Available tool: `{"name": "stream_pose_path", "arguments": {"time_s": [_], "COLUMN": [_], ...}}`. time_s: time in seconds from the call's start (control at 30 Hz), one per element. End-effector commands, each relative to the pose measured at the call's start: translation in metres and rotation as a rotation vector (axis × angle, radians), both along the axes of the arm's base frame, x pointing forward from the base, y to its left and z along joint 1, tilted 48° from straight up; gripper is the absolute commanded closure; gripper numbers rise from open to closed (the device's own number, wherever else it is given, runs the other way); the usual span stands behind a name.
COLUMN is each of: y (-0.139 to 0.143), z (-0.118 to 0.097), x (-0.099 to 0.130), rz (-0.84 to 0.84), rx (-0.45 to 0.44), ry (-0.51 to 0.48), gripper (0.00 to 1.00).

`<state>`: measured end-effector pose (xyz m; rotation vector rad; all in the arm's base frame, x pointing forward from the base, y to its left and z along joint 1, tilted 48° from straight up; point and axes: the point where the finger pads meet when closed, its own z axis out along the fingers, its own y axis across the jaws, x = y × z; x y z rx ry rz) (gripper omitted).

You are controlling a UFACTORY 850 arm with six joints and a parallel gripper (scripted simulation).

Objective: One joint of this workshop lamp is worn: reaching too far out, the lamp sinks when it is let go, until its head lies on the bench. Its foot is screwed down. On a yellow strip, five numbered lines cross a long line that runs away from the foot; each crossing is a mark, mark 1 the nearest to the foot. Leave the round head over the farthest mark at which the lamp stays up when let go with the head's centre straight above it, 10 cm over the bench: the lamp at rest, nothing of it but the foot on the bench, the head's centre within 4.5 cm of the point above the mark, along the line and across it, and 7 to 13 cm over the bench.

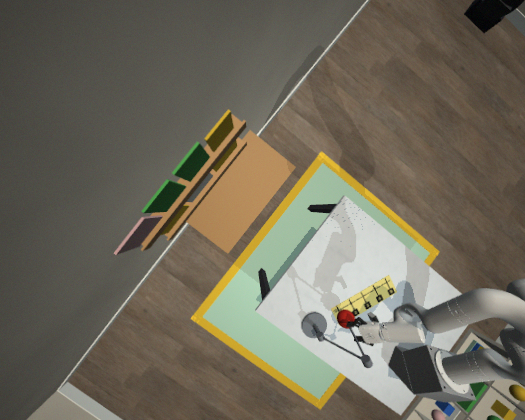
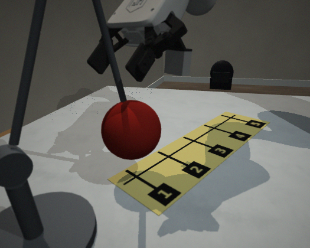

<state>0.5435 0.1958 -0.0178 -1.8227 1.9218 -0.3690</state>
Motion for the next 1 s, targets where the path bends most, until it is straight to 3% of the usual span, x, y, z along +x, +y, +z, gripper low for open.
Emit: {"name": "stream_pose_path", "arguments": {"time_s": [0.0,0.97], "y": [0.001,-0.011], "z": [0.0,0.085], "x": [0.0,-0.05], "rz": [0.001,0.001], "rx": [0.0,0.001], "ry": [-0.001,-0.001], "gripper": [0.0,0.0]}}
